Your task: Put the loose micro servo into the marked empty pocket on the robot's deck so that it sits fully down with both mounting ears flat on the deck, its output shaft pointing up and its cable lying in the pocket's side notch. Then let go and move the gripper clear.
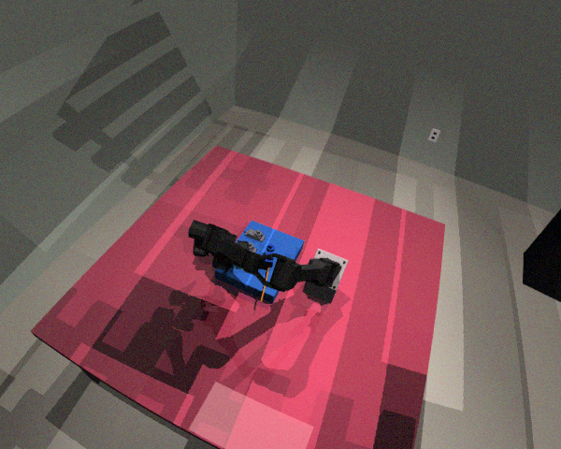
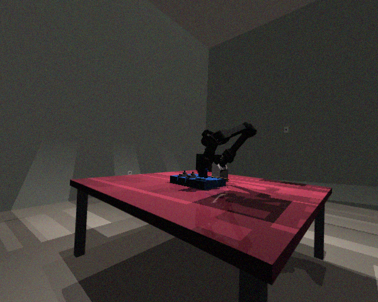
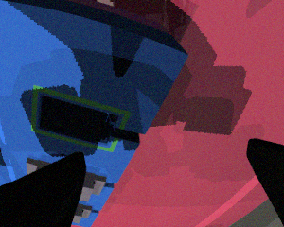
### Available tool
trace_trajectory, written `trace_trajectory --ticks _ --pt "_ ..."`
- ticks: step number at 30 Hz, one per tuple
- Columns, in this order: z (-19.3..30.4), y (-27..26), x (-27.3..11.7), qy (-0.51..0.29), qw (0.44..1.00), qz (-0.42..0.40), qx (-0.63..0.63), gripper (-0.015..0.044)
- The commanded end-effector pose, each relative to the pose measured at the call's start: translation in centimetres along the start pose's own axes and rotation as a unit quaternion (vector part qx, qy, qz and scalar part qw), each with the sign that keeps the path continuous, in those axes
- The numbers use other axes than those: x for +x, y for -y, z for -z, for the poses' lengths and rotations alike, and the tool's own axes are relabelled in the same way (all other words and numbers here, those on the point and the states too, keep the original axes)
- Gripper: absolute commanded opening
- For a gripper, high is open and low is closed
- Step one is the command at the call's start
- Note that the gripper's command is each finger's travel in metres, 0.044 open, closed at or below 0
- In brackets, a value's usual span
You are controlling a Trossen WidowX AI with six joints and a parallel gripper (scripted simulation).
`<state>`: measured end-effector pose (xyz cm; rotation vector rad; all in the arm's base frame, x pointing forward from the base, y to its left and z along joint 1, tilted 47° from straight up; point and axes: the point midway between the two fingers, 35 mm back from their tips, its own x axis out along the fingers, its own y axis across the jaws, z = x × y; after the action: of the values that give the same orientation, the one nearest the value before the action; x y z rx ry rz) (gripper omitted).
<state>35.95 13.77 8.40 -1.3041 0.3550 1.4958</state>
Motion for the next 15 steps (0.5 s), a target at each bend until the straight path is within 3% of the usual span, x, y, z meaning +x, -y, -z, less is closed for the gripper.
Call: trace_trajectory --ticks 1,7,15 --pt "2.3 -4.3 -0.6 0.029 0.999 -0.039 0.011 0.044" --pt "4.4 -11.4 -2.3 0.095 0.992 -0.072 0.032 0.044" --pt "4.0 -17.6 -4.6 0.185 0.98 -0.05 0.062 0.044"
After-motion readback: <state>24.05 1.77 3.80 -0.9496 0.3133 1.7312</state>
